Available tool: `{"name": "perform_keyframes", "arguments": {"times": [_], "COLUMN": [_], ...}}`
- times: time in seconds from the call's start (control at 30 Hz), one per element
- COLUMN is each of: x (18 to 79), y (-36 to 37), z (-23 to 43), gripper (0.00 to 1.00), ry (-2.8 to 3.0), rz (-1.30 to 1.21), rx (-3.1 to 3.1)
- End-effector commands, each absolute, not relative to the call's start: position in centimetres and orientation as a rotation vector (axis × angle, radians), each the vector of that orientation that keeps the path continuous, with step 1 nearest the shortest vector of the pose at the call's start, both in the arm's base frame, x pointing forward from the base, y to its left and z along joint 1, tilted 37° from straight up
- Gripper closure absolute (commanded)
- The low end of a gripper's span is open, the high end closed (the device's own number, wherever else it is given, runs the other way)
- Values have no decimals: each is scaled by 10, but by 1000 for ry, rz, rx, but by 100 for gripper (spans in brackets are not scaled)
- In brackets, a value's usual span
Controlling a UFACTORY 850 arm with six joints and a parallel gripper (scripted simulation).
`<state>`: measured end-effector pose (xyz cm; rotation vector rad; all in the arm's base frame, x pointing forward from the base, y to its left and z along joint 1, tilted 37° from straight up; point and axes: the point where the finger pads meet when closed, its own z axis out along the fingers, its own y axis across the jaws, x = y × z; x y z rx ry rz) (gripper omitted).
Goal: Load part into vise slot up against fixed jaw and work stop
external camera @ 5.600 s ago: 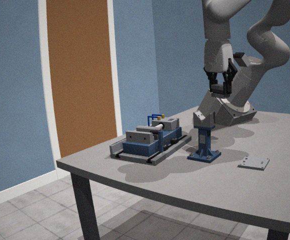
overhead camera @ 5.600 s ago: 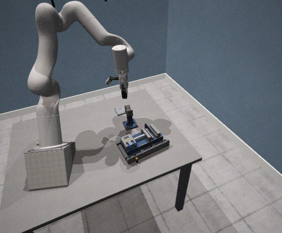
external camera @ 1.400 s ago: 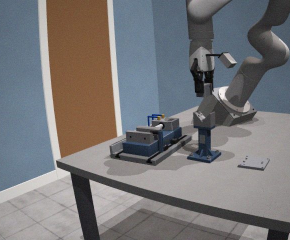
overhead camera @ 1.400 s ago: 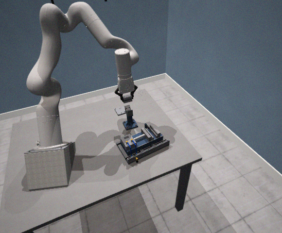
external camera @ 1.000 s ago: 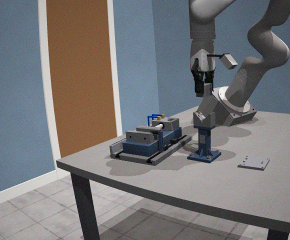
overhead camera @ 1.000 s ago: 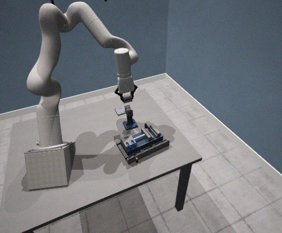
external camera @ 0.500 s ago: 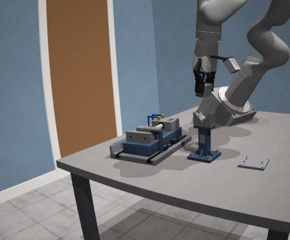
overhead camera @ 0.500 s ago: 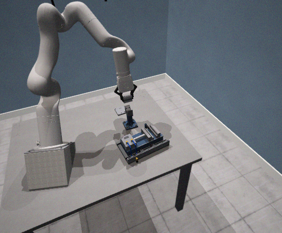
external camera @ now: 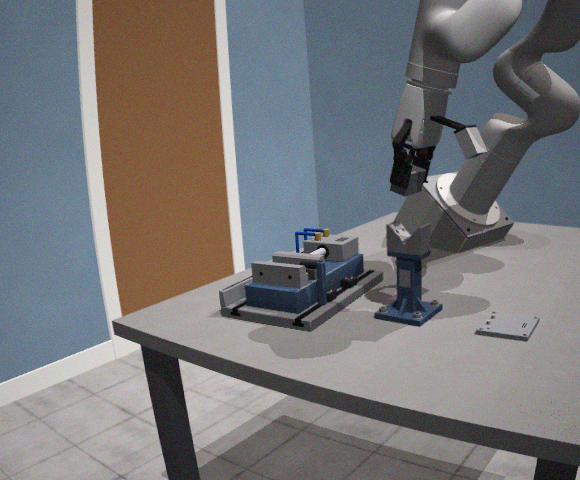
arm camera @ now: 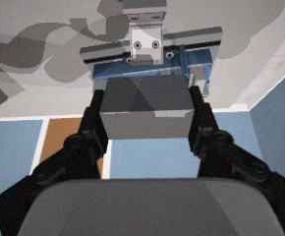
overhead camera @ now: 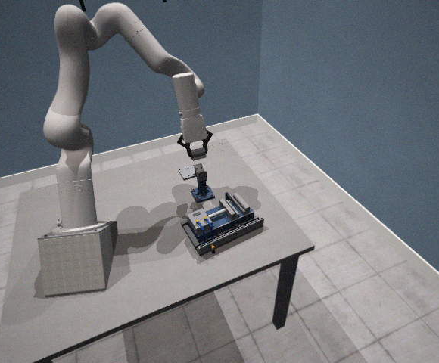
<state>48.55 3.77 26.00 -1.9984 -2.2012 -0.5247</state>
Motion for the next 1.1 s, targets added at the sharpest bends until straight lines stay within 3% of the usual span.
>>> {"name": "perform_keyframes", "arguments": {"times": [0.0,1.07], "x": [486,485], "y": [38,41], "z": [261,261], "gripper": [100,100], "ry": [-2228,-2370], "rz": [-477,-213], "rx": [-2033,-2214]}}
